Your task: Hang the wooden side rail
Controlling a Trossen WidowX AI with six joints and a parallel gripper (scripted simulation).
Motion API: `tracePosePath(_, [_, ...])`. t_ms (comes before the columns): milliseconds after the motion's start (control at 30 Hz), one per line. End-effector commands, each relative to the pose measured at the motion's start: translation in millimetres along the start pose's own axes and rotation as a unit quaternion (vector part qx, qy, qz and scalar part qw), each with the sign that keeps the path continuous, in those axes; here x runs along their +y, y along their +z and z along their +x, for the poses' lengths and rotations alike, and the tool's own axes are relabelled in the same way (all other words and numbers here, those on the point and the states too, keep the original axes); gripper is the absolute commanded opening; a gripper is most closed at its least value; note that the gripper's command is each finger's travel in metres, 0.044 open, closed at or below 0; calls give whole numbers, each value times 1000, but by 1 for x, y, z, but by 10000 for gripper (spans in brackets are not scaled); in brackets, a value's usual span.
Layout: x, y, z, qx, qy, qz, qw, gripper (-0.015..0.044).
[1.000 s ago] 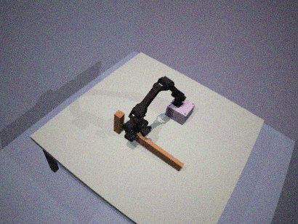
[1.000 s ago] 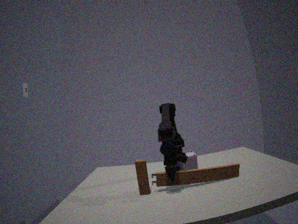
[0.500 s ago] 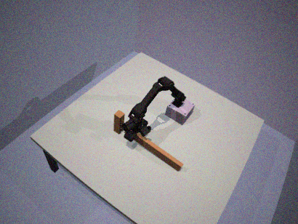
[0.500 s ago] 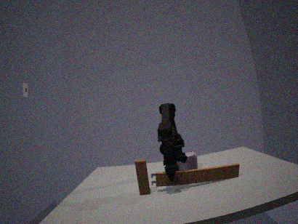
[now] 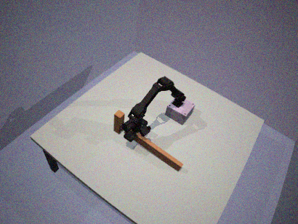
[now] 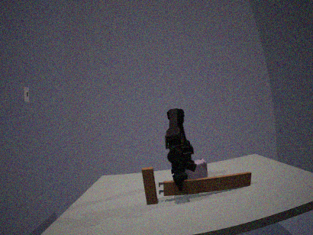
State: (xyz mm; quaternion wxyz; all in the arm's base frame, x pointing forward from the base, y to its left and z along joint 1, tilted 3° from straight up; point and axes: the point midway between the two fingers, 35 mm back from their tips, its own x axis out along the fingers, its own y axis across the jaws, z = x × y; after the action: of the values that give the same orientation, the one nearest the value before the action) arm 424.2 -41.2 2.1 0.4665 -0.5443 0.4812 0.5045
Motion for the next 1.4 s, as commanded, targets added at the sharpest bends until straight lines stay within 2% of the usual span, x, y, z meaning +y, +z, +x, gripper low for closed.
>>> tracePosePath(0, [-2, -2, -1, 0, -5, 3, 1000, 0])
tracePosePath(1367, [-1, -6, 2, 1, -5, 3, 1000, 0])
